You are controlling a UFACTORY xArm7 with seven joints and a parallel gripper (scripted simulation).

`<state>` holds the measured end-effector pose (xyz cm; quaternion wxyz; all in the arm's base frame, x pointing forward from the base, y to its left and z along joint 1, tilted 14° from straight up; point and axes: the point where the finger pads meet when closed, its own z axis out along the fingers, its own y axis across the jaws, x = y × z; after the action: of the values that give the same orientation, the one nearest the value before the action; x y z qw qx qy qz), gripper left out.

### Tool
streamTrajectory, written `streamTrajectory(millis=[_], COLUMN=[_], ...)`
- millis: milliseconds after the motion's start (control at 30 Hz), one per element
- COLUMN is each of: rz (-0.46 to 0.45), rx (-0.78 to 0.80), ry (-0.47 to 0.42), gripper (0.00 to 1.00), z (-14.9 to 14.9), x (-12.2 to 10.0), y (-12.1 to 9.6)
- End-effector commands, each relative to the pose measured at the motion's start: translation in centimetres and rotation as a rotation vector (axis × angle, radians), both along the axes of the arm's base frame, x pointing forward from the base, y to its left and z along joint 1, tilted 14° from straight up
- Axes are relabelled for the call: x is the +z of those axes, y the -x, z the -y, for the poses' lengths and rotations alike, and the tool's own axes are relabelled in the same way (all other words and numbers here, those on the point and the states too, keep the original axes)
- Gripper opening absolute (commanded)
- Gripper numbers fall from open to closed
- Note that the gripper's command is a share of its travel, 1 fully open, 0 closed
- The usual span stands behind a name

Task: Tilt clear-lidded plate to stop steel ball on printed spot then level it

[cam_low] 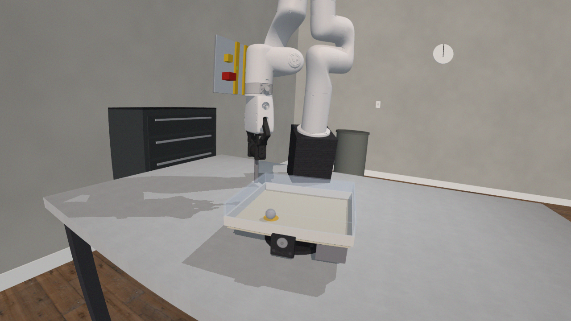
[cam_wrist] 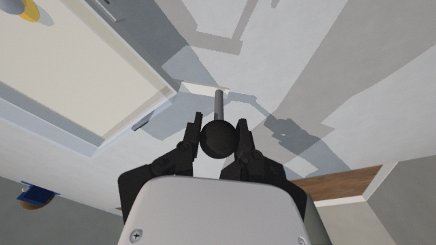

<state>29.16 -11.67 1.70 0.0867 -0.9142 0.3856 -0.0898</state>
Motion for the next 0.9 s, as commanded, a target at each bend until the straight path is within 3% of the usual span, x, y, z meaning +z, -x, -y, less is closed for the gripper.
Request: streamTrajectory(millis=[0, 867], rz=[0.003, 0.003], rx=[0.0, 0.0], ry=[0.001, 0.001], gripper=[0.0, 0.0], z=[0.05, 0.02], x=[0.05, 0.1], y=[-0.13, -0.11])
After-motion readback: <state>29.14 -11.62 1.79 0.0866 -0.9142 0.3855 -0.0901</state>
